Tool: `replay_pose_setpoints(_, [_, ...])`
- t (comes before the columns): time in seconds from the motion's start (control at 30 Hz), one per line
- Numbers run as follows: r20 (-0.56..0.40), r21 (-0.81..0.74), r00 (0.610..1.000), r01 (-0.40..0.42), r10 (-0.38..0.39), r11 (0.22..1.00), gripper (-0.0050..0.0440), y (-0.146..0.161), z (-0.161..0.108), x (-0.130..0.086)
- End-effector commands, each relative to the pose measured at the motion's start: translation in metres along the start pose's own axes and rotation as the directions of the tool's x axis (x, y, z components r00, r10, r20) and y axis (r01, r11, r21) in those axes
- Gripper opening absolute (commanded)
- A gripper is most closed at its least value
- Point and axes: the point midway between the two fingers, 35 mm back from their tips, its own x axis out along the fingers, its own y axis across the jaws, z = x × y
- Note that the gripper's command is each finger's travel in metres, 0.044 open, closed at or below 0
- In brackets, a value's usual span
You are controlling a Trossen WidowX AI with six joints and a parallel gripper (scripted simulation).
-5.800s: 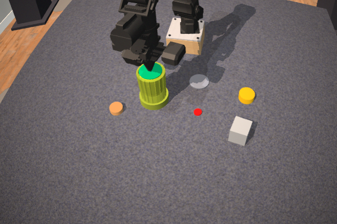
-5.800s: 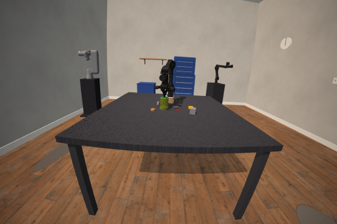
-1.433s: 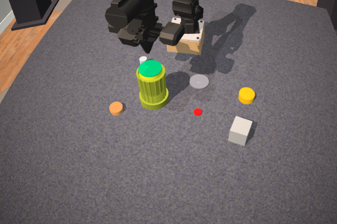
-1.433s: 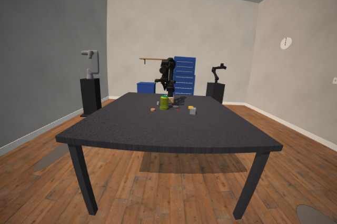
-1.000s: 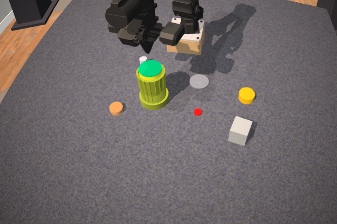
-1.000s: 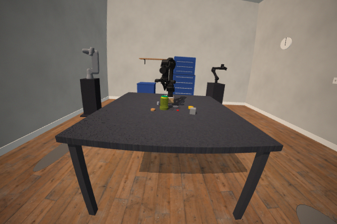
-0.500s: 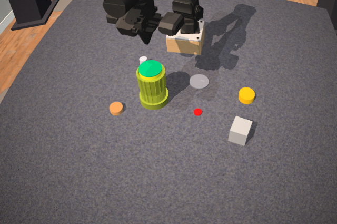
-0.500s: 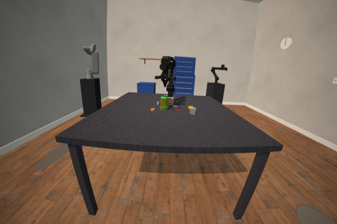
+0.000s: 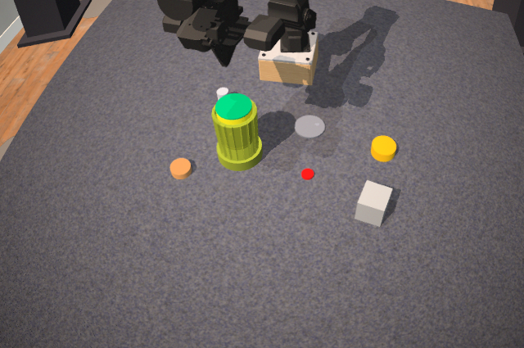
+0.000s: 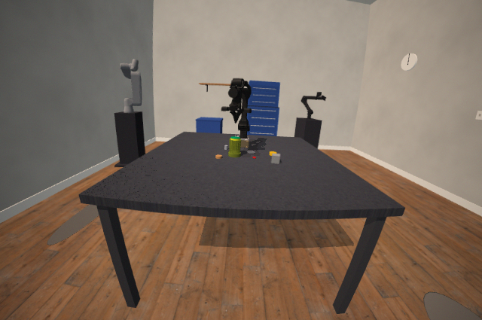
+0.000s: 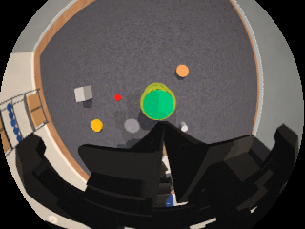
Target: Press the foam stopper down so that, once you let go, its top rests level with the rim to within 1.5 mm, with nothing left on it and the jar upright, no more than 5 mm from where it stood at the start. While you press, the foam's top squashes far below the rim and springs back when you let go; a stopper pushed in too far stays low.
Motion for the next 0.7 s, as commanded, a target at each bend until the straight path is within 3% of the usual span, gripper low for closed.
replay_pose_setpoints(0.0, [-0.018,-0.001,1.000,-0.002,0.002,1.000,0.0000,0.000,-0.002,0.023])
replay_pose_setpoints(0.27, [-0.016,-0.002,1.000,-0.004,0.004,1.000,0.0000,0.001,-0.004,0.071])
replay_pose_setpoints(0.67, [-0.015,-0.002,1.000,-0.005,0.005,1.000,0.0000,0.001,-0.006,0.086])
